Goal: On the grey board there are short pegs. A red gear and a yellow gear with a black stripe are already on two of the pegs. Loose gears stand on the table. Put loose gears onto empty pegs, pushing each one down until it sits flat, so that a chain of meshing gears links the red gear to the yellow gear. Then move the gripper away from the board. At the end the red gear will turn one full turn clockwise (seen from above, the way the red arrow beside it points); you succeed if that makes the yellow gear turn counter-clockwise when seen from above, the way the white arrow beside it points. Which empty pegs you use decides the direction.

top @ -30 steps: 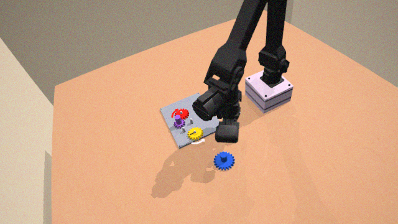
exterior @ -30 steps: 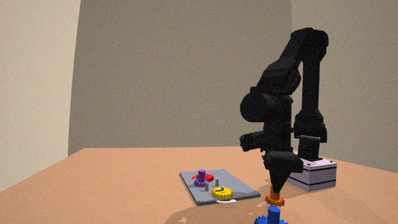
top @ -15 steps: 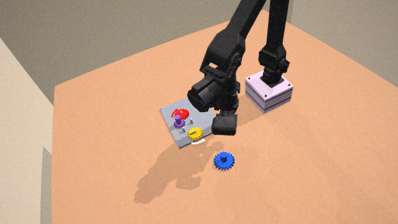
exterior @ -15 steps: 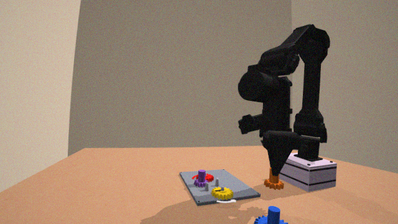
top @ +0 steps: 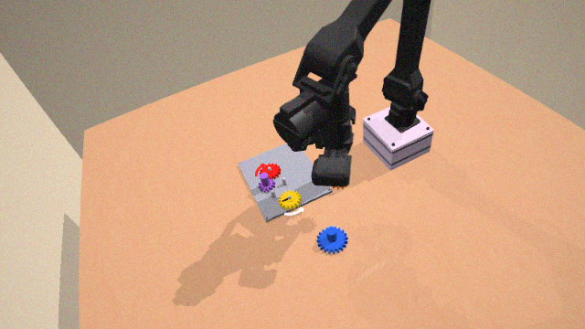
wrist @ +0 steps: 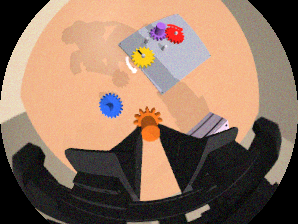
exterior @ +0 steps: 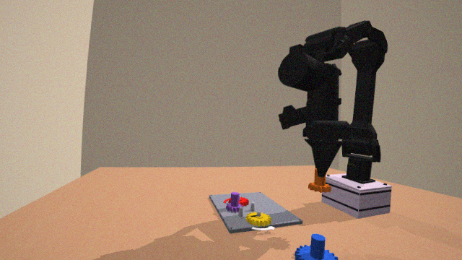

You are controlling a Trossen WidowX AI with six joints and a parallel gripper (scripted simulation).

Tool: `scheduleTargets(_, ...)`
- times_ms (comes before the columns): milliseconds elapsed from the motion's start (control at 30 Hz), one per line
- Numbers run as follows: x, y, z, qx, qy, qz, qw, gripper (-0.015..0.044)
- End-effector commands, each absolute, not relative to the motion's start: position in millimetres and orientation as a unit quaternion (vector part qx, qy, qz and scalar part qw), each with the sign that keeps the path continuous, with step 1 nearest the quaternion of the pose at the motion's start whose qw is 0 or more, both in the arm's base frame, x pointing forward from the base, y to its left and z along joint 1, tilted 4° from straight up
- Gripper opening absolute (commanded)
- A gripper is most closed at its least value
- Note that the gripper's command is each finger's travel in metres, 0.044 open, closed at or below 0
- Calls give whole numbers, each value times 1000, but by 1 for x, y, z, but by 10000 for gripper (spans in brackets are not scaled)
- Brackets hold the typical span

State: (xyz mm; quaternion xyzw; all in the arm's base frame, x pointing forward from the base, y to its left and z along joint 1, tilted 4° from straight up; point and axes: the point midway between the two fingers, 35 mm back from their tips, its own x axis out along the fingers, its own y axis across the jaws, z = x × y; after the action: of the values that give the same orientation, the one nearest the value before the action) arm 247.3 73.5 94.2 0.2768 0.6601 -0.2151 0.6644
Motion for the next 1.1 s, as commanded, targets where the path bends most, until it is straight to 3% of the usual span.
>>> scheduleTargets(0,247,72,110,277,657,-212,668,0)
scheduleTargets(533,236,66,145,277,657,-212,668,0)
scheduleTargets(1067,268,51,132,276,656,-213,669,0)
